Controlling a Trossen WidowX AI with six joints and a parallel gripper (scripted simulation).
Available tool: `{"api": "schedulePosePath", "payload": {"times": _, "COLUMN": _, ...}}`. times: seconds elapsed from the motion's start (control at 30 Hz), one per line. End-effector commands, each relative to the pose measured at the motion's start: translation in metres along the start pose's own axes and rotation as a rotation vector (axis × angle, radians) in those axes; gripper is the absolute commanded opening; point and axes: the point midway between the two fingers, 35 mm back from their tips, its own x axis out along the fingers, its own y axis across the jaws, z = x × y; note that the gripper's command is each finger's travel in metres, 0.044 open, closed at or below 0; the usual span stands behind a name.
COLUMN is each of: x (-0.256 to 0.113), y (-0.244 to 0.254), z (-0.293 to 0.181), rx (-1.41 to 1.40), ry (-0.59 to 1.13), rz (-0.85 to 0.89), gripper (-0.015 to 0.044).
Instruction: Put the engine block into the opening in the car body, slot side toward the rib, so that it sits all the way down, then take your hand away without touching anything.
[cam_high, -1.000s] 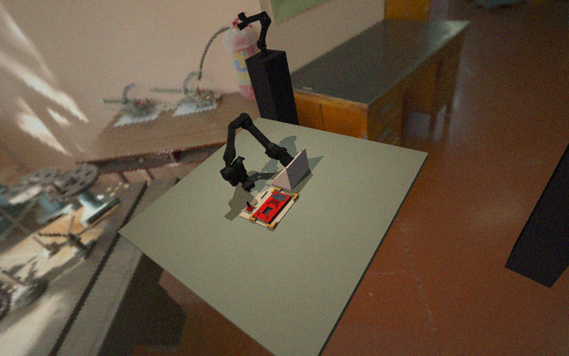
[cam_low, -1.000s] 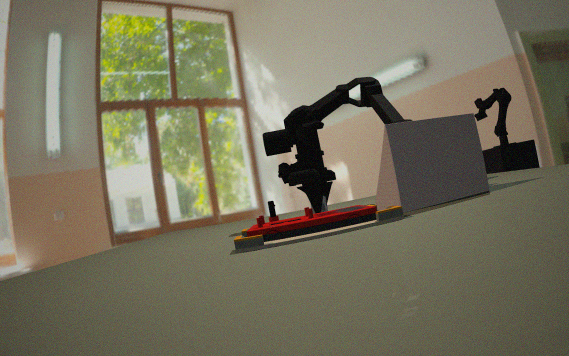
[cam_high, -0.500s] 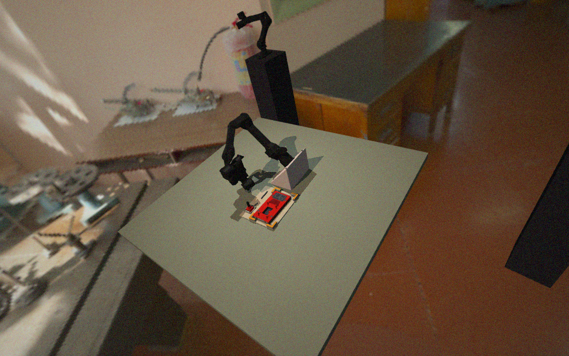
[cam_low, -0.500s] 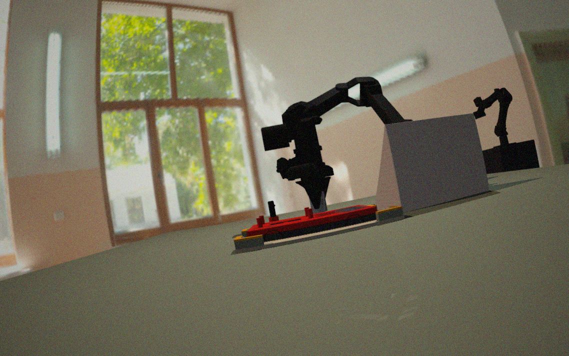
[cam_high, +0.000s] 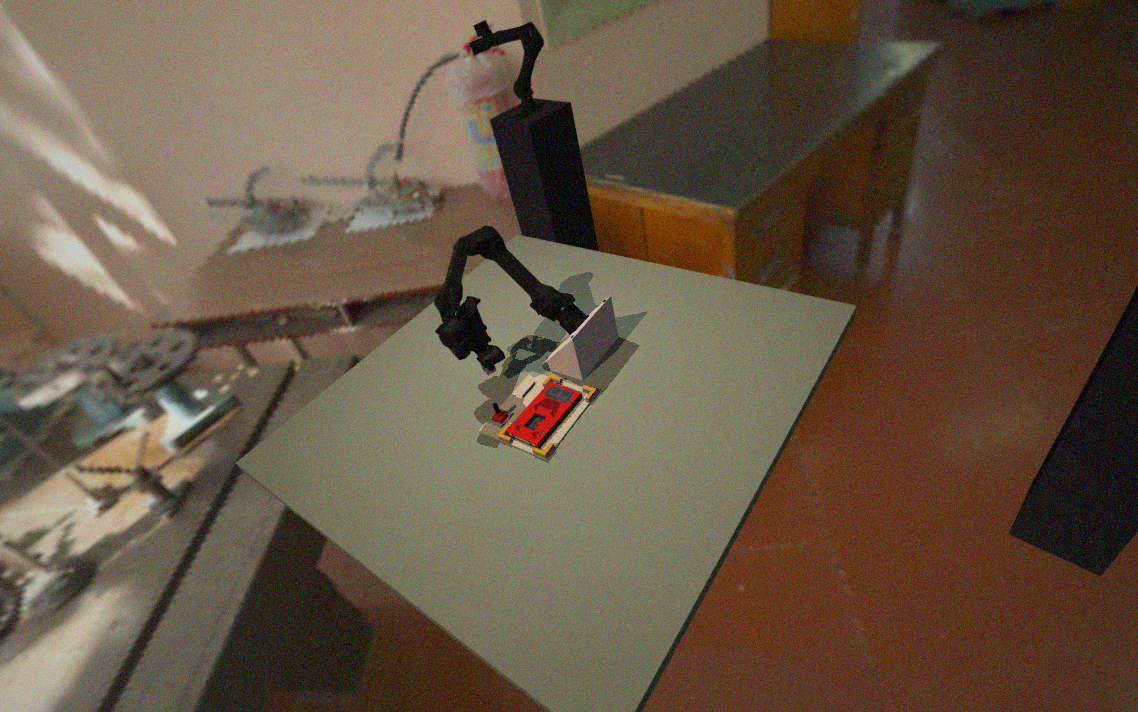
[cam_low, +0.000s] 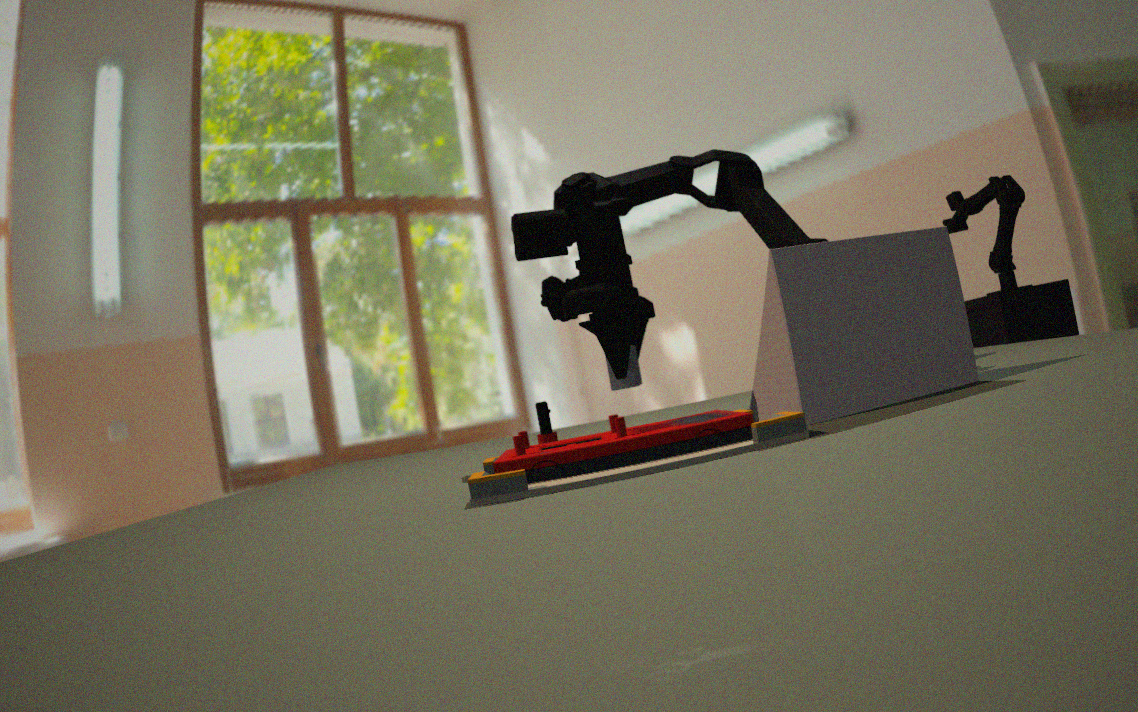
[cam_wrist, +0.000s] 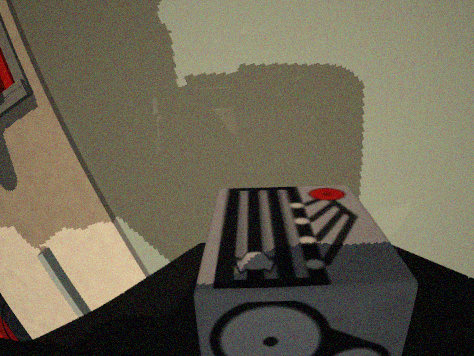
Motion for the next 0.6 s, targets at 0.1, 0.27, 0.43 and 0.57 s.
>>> {"api": "schedulePosePath", "payload": {"times": 0.1, "x": -0.023, "y": 0.002, "z": 0.001, "rx": -0.006, "ry": -0.004, "rz": 0.008, "gripper": 0.0000}}
{"api": "schedulePosePath", "payload": {"times": 0.27, "x": -0.039, "y": 0.002, "z": 0.000, "rx": -0.015, "ry": -0.007, "rz": 0.006, "gripper": 0.0000}}
{"api": "schedulePosePath", "payload": {"times": 0.43, "x": -0.055, "y": 0.001, "z": -0.002, "rx": -0.025, "ry": -0.010, "rz": 0.003, "gripper": 0.0000}}
{"api": "schedulePosePath", "payload": {"times": 0.57, "x": -0.067, "y": -0.001, "z": -0.004, "rx": -0.032, "ry": -0.014, "rz": -0.001, "gripper": 0.0000}}
